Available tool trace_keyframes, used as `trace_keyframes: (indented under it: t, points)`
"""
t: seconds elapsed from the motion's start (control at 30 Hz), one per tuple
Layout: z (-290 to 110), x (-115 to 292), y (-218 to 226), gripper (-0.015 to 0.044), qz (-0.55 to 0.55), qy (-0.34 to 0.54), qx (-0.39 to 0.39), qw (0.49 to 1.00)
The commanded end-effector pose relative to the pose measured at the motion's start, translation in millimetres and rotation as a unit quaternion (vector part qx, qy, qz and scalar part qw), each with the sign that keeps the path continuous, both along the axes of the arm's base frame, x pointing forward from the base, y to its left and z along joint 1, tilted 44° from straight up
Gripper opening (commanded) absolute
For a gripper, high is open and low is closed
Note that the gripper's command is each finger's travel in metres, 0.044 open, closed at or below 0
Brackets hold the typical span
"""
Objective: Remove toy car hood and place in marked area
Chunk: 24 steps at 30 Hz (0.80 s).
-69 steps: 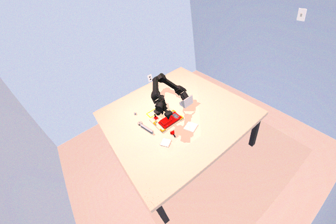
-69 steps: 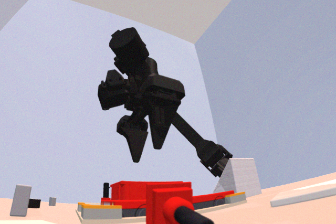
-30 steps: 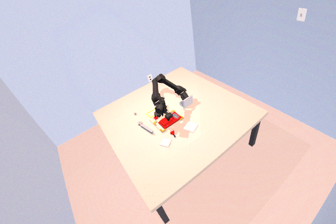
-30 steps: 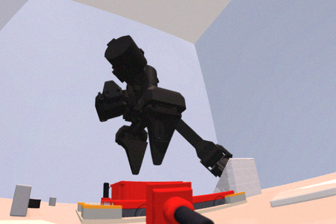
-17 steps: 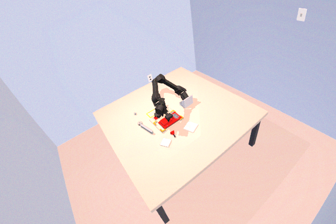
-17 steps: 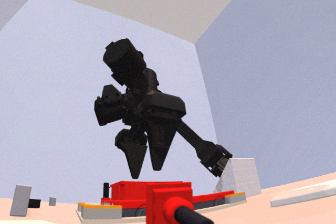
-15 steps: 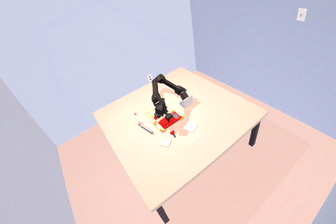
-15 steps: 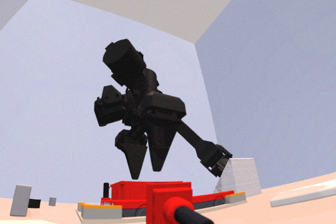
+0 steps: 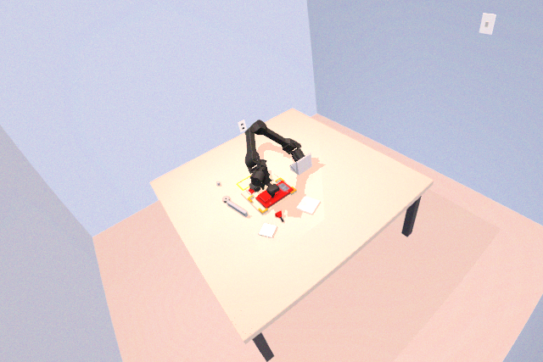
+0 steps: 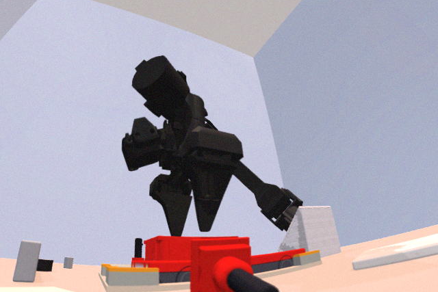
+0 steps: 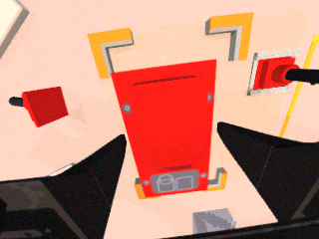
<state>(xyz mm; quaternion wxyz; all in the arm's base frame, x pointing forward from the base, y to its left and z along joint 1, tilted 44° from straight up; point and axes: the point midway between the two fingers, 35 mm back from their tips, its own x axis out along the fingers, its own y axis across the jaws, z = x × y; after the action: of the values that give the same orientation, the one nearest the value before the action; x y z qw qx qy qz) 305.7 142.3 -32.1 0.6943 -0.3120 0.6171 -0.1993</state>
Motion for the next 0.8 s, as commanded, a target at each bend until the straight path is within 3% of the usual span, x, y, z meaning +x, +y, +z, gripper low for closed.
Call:
trace_keyframes:
  t: [0.0,0.77]
  points:
    - [-1.5,-0.5,-2.3,0.044,0.002,0.002,-0.003,1.0]
    - [-9.8,1.4,-9.9,0.044,0.002,0.002,-0.004,1.0]
